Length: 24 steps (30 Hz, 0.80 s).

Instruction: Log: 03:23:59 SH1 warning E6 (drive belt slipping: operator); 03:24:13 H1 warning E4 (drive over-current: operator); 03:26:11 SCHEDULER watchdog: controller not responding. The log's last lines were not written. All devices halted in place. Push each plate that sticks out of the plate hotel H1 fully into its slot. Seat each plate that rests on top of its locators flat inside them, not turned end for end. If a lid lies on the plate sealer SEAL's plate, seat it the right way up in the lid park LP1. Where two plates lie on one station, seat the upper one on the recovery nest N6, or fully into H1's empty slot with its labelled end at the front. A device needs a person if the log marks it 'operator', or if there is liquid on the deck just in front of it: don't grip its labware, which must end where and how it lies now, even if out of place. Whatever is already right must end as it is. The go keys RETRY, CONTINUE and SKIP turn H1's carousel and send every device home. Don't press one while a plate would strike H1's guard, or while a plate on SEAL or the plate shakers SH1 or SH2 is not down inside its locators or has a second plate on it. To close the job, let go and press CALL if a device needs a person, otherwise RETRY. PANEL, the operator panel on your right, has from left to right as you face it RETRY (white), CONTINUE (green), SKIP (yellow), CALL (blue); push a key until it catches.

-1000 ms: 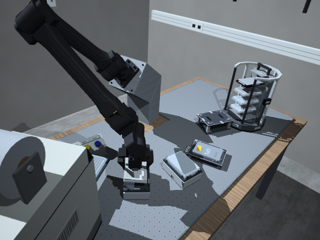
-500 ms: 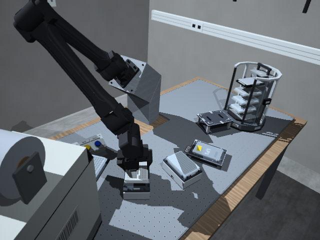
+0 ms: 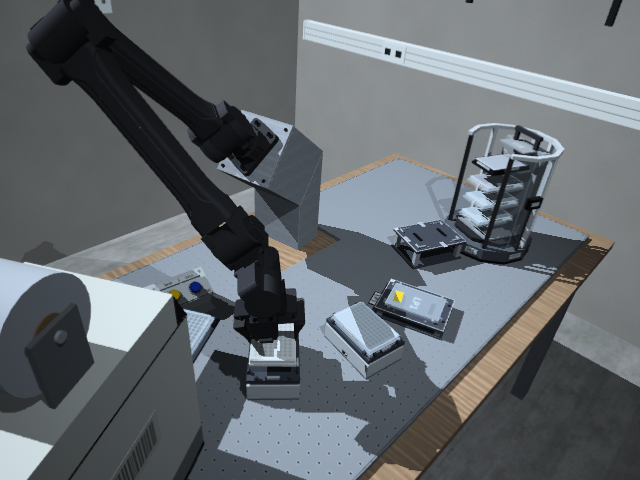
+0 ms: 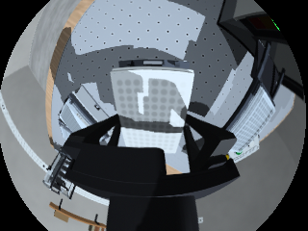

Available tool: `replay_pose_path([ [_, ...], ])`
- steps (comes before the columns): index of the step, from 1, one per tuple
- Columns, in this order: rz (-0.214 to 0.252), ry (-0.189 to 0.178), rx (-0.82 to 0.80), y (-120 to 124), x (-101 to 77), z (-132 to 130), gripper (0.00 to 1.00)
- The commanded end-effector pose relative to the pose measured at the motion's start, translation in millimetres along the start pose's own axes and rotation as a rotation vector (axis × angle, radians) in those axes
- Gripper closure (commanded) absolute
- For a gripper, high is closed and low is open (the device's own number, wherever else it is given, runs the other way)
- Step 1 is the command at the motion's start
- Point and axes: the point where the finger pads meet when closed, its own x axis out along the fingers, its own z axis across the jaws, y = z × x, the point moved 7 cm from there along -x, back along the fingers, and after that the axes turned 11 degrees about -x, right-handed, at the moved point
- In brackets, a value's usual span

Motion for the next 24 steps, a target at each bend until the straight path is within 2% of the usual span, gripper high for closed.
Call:
replay_pose_path([
  [1, -0.044, -0.008, 0.007, -7.9, -11.2, 3.4, 0.16],
  [24, -0.036, -0.008, 0.009, -5.4, -8.5, 6.4, 0.16],
])
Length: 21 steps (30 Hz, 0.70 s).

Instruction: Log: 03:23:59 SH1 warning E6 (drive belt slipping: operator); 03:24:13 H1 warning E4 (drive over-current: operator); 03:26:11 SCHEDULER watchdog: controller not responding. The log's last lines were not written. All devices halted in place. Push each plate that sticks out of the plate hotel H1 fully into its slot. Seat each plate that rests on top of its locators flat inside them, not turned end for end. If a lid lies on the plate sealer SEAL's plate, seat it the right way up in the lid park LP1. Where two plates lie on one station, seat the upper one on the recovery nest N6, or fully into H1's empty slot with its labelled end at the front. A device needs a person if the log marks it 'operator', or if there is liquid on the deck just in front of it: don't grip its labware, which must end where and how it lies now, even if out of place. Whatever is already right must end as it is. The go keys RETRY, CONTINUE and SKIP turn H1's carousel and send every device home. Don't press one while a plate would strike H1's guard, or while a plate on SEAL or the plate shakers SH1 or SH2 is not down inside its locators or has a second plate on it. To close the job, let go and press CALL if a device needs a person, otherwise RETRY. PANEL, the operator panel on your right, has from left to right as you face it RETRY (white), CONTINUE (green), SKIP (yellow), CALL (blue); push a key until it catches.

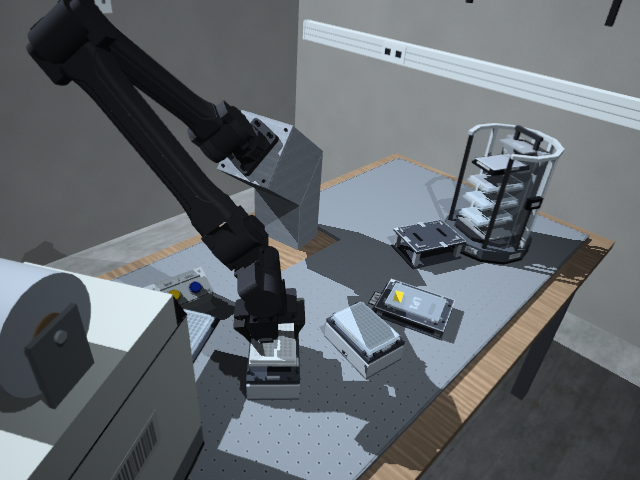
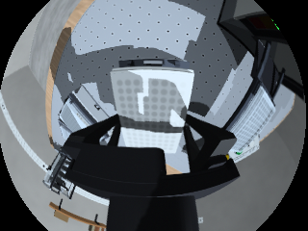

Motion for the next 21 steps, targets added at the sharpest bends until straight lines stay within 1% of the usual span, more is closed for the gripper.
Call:
replay_pose_path([
  [1, -0.035, -0.008, 0.009, -5.6, -8.4, 6.4, 0.16],
  [21, -0.034, -0.008, 0.007, -5.9, -7.3, 7.6, 0.16],
])
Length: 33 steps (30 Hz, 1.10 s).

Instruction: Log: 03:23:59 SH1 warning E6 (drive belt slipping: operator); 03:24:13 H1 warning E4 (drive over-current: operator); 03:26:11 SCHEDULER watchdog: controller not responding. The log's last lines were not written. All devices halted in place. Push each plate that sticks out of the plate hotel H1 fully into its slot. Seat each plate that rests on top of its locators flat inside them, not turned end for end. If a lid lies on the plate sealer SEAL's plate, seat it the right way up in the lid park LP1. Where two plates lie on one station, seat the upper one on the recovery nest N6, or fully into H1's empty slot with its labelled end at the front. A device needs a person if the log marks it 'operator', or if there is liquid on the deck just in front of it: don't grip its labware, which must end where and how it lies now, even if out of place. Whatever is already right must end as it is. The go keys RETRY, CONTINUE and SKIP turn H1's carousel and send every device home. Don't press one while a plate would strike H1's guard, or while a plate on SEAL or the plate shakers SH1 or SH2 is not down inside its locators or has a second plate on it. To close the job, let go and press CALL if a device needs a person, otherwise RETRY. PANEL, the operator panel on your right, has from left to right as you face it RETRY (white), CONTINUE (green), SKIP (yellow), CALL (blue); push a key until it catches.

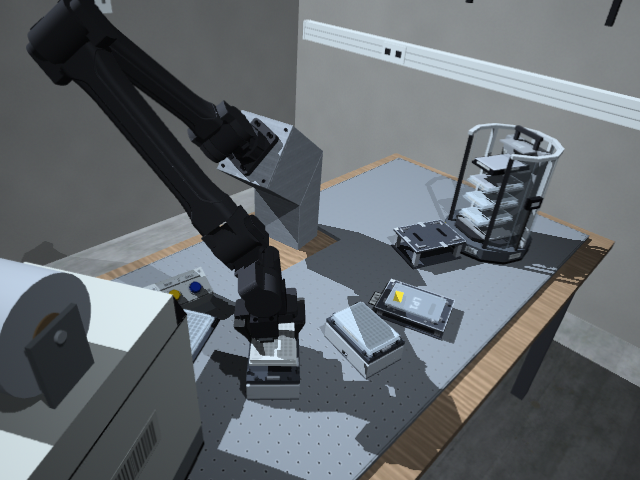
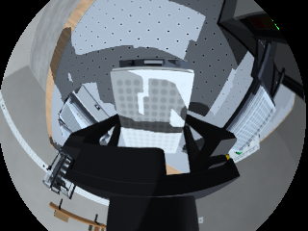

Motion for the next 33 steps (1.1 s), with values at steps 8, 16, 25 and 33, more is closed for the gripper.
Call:
replay_pose_path([
  [8, -0.031, -0.008, 0.006, -5.3, -6.7, 7.5, 0.16],
  [16, -0.03, -0.008, 0.005, -4.6, -6.5, 7.8, 0.16],
  [25, -0.031, -0.008, 0.005, -5.5, -6.5, 7.8, 0.16],
  [33, -0.033, -0.007, 0.007, -7.0, -6.7, 7.5, 0.16],
])
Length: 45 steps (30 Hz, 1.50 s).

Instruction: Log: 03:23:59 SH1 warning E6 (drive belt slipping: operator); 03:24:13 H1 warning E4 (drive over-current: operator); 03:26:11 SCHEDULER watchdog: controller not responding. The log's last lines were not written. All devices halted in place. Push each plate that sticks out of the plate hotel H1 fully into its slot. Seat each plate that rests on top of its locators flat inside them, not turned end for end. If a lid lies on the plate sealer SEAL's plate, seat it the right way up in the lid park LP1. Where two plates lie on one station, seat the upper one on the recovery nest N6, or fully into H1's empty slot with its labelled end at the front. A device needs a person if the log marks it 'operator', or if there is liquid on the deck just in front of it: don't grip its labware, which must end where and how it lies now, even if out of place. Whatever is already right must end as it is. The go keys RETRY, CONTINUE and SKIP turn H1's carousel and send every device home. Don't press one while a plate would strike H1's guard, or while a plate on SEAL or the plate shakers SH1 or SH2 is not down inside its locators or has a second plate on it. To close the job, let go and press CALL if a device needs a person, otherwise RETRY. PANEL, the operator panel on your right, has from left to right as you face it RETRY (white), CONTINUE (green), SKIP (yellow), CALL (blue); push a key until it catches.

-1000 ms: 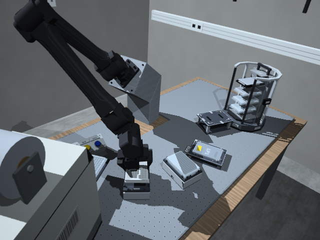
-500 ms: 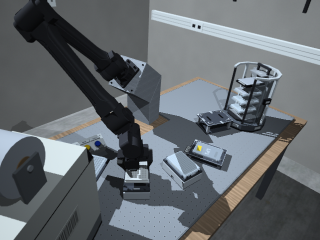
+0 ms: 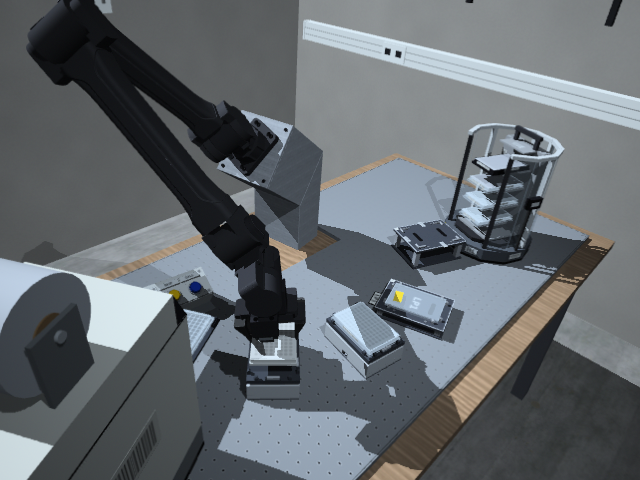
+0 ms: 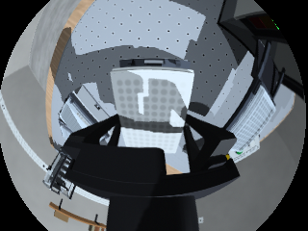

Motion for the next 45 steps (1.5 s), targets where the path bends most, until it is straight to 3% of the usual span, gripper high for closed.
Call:
replay_pose_path([
  [1, -0.033, -0.007, 0.007, -7.5, -6.6, 7.0, 0.16],
  [11, -0.033, -0.007, 0.007, -8.0, -6.5, 7.0, 0.16],
  [22, -0.006, 0.004, 0.002, -2.9, 9.6, -1.8, 0.16],
  [45, -0.014, 0.006, 0.006, -7.9, 18.4, -5.5, 0.16],
])
